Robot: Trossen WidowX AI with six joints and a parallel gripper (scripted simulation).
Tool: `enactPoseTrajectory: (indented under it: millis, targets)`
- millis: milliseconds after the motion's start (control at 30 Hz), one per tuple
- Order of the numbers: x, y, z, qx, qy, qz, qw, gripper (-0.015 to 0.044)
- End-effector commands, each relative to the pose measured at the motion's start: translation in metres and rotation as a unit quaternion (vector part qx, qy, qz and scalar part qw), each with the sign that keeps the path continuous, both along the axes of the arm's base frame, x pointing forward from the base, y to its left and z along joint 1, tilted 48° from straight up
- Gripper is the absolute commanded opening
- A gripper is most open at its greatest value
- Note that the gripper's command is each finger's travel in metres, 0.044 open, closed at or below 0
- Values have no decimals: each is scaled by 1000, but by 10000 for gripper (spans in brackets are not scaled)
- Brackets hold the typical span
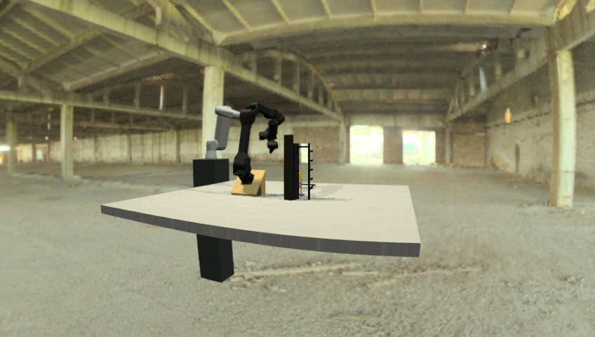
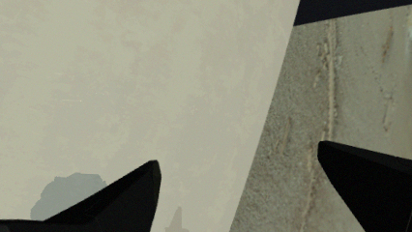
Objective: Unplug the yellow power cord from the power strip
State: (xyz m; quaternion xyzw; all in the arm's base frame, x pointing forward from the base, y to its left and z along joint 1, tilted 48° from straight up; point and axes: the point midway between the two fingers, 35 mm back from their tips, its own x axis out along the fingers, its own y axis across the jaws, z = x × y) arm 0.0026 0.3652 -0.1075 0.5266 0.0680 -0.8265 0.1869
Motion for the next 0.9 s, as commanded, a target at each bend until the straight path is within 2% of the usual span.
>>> enactPoseTrajectory:
  millis: [0,133,267,467,767,867]
  targets:
    - [3,-1,0,-3,-4,-7,1000,374]
    - [60,-23,7,-72,-89,-138,984,269]
    - [124,-60,18,-148,-188,-291,926,164]
    - [202,-132,43,-241,-327,-485,774,160]
    - [277,-256,94,-312,-500,-664,460,160]
    - [280,-265,99,-314,-510,-672,435,160]
